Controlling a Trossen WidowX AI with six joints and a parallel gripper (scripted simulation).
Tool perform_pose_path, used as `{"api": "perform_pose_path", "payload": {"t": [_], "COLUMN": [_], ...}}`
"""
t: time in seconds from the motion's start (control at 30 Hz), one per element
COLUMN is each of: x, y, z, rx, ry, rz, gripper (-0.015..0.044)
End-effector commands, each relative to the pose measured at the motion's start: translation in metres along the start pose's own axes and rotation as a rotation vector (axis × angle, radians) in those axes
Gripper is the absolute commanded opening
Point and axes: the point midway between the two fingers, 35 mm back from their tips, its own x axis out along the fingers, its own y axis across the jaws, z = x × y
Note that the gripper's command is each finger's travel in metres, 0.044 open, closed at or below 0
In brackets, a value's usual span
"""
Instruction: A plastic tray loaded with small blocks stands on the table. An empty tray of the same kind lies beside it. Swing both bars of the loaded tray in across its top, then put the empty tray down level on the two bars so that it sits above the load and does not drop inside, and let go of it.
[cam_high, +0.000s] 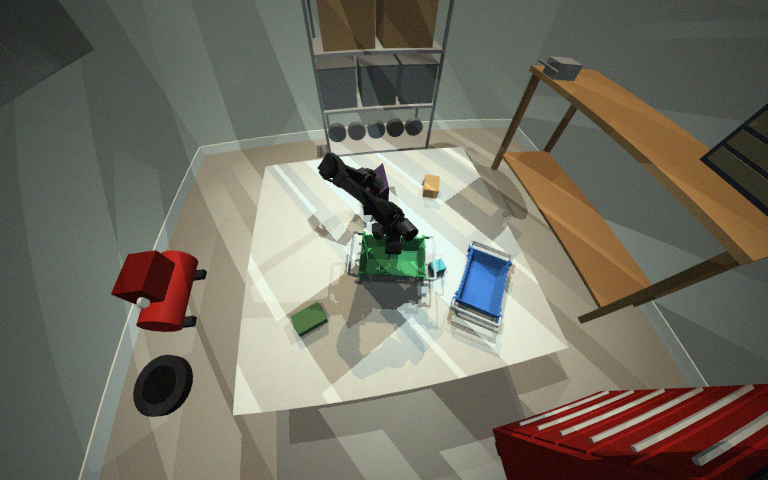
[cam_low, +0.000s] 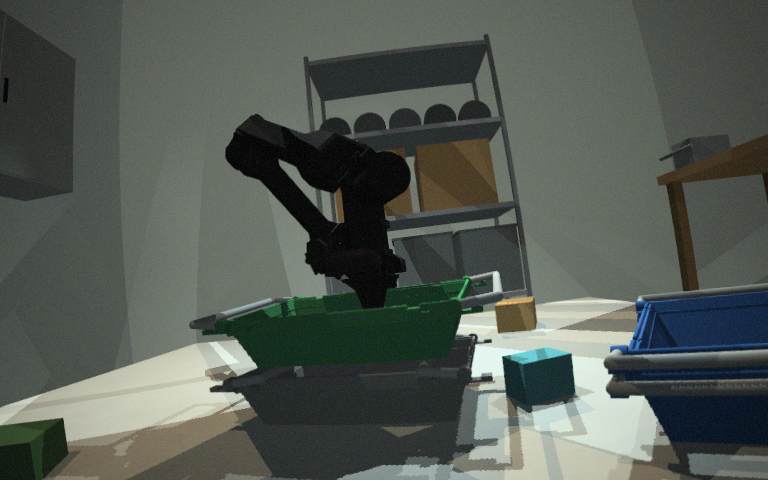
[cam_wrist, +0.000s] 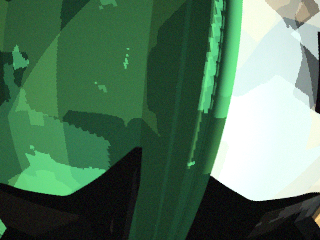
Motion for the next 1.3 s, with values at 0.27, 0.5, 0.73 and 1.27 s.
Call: {"api": "perform_pose_path", "payload": {"t": [0.27, 0.5, 0.73, 1.27], "x": [0.0065, 0.0065, 0.0065, 0.0065], "y": [-0.0042, -0.0042, -0.0042, -0.0042], "z": [0.0010, 0.0010, 0.0010, 0.0010], "rx": [-0.010, -0.010, -0.010, -0.010], "ry": [-0.002, -0.002, -0.002, -0.002], "rz": [-0.028, -0.028, -0.028, -0.028], "gripper": [0.0000, 0.0000, 0.0000, 0.0000]}}
